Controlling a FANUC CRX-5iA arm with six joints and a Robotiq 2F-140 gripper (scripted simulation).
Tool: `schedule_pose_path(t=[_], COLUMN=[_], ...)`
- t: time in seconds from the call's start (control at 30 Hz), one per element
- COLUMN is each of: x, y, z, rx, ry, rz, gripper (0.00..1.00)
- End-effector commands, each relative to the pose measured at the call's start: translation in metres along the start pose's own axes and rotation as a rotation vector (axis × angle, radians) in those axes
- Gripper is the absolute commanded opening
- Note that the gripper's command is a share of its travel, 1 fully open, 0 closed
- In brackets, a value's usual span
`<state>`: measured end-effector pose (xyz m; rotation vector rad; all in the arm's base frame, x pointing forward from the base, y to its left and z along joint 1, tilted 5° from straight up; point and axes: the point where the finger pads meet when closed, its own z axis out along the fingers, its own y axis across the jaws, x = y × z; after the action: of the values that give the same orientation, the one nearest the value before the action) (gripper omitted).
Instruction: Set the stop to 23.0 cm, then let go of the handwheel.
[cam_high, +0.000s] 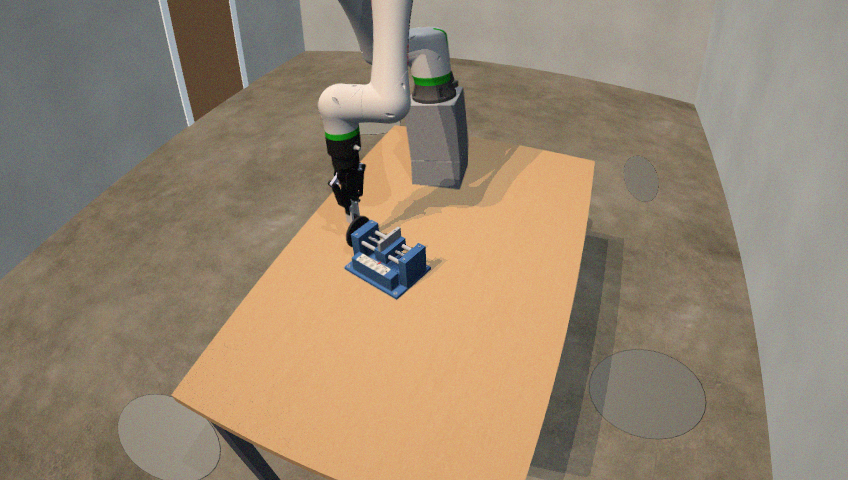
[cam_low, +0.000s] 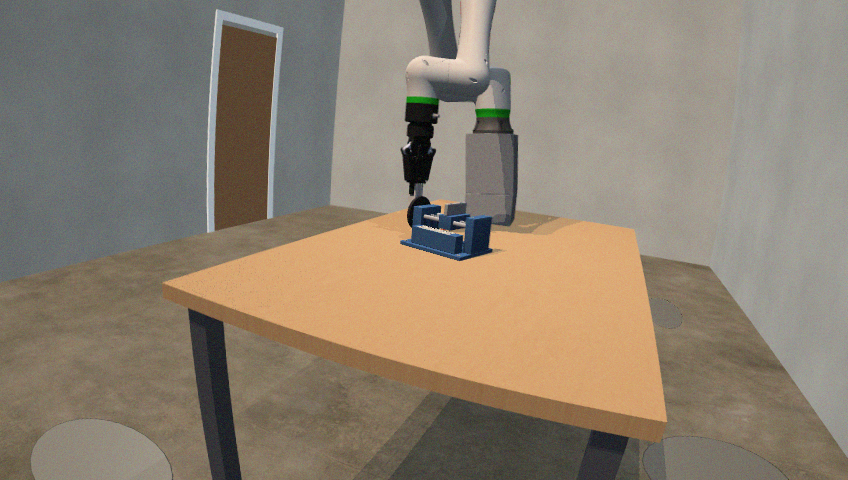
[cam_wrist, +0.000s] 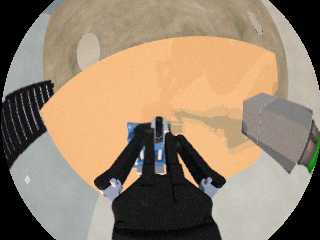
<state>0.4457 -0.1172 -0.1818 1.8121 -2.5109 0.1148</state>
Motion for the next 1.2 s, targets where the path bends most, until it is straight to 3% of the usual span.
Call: schedule_pose_path(t=[0.0,0.5,1.17], x=[0.000,0.000,0.000], y=[0.006,0.018,-0.002], z=[0.004,0.034,0.063], rx=[0.001,0.001,0.001], ry=[0.000,0.000,0.000], rz=[0.000,0.000,0.000], gripper=[0.04,0.04,0.04])
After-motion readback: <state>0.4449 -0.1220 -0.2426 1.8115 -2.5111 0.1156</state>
